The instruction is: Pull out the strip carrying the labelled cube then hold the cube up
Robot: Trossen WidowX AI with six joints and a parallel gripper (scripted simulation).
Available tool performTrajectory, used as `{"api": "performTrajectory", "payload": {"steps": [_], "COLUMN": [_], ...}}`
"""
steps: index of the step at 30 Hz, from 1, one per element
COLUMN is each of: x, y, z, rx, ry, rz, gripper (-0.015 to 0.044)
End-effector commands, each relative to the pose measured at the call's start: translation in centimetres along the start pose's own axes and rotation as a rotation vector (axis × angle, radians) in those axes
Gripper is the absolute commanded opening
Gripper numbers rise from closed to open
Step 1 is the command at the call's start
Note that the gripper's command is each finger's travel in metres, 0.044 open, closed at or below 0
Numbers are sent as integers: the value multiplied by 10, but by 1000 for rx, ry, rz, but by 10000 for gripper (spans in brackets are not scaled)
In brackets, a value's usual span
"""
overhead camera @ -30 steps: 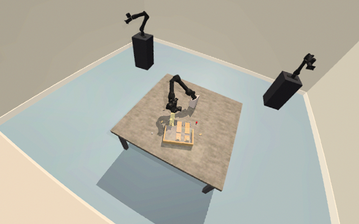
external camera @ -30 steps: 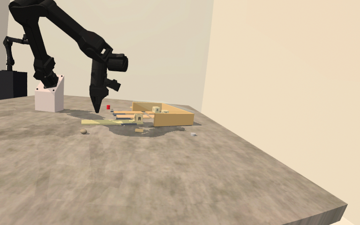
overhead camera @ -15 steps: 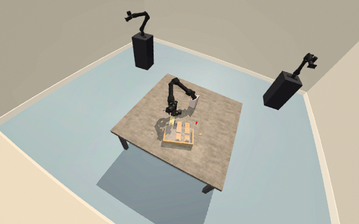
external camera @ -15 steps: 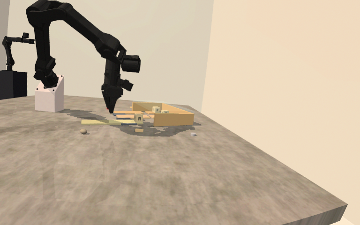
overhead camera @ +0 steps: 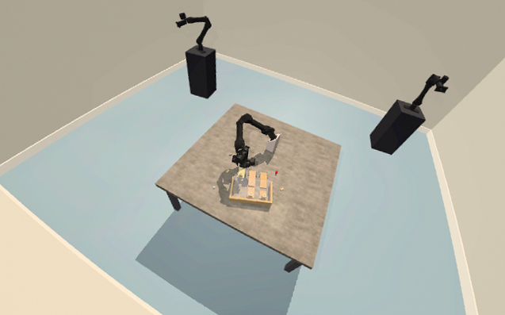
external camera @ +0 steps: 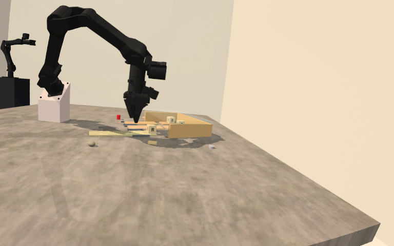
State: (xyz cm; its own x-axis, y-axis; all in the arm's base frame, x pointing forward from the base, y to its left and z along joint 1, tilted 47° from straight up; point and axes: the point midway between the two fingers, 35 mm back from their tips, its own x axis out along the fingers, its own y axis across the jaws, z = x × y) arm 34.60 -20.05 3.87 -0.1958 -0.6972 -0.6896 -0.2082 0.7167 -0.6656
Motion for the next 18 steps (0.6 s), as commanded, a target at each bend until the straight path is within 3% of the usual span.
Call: {"api": "performTrajectory", "payload": {"steps": [1,18], "x": [-4,-15], "y": [-2,-7], "z": [15,68], "rx": [5,7], "ry": [-4,-7], "rz": [-6,-6], "gripper": [440,440]}}
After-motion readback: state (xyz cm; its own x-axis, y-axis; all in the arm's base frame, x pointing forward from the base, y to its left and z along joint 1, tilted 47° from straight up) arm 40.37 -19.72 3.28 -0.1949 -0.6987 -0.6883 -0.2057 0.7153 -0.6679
